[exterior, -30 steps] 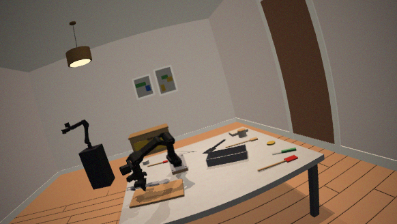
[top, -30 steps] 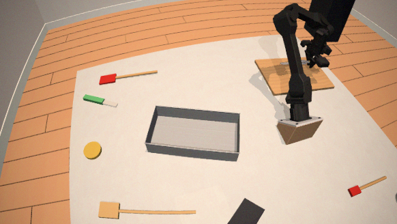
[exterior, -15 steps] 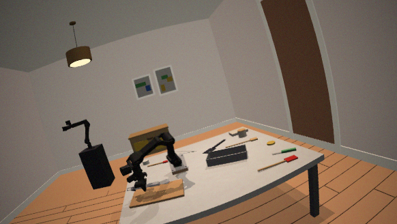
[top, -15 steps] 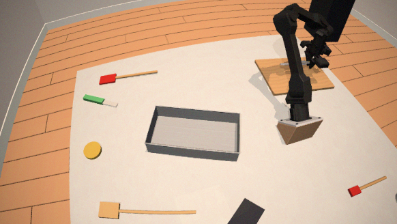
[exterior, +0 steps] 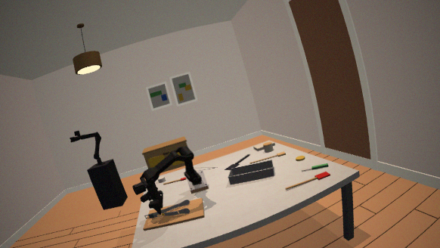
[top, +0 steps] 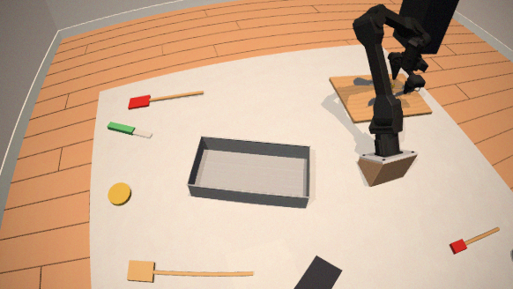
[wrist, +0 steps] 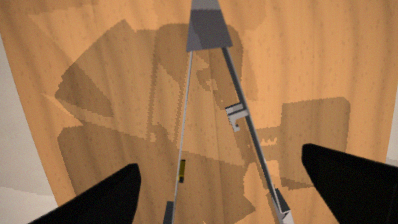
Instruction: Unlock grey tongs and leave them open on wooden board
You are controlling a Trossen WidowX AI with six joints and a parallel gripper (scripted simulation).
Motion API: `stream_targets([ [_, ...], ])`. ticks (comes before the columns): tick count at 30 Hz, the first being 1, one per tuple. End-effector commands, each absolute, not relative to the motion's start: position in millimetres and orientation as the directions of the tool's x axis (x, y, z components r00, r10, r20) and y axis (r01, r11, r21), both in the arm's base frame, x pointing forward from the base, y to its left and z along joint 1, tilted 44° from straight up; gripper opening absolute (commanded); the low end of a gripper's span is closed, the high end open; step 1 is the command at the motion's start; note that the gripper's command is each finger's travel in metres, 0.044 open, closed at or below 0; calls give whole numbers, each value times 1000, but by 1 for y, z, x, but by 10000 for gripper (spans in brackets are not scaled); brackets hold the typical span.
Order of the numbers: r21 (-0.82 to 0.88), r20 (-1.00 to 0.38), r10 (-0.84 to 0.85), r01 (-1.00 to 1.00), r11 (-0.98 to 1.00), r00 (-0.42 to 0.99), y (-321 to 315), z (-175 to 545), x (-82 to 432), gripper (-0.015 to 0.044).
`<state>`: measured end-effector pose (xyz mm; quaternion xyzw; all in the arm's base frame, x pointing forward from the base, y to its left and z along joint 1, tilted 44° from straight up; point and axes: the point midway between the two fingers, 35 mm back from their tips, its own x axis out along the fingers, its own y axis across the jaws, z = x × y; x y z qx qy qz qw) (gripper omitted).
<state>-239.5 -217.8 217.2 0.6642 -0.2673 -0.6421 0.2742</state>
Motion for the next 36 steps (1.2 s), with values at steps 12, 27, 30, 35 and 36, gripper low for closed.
stream_targets([
  [12,691,-704,-710,232,-685,1,-241,243,-215,440],
  [27,694,-642,-760,346,-632,-101,-273,280,-152,440],
  [30,704,-607,-791,411,-579,-74,-281,292,-133,440],
  [35,698,-573,-818,550,-459,45,-296,308,-82,440],
  [36,693,-570,-819,569,-443,58,-296,310,-72,440],
])
